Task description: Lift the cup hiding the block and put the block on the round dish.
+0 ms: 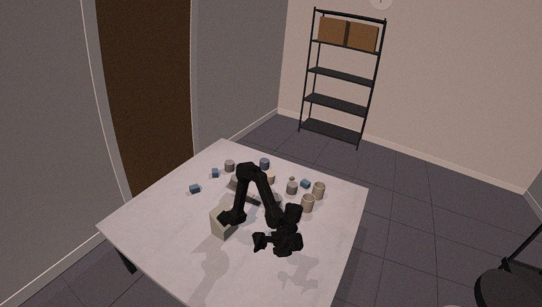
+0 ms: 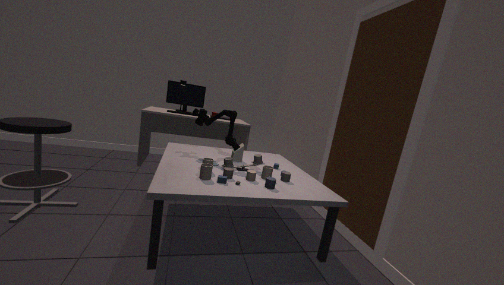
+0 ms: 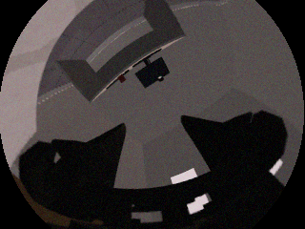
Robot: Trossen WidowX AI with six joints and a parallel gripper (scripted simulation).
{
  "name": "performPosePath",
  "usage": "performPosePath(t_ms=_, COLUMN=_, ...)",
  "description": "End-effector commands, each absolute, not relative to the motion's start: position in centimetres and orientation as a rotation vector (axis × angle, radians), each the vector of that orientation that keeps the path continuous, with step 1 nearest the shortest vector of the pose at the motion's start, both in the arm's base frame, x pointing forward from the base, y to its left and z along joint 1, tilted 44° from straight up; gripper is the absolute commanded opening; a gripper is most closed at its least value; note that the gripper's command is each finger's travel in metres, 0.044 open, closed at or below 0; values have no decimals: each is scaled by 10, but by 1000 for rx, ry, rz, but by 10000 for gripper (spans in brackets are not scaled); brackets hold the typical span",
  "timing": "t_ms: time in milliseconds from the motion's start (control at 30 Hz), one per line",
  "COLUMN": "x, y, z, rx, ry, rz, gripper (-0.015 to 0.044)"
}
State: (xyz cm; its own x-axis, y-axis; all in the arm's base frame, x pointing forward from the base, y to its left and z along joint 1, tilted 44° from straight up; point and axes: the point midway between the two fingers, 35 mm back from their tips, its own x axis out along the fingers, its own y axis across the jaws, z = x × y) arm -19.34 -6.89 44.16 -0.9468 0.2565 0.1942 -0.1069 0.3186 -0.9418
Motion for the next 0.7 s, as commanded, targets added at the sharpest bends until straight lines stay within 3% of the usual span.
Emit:
performPosePath(t_ms=0, x=-193, y=-69, z=442, rx=-130, ry=-2279, rz=1669, gripper=426)
performPosePath(t_ms=667, x=-167, y=-157, z=430, rx=374, ry=-2350, rz=1906, gripper=440)
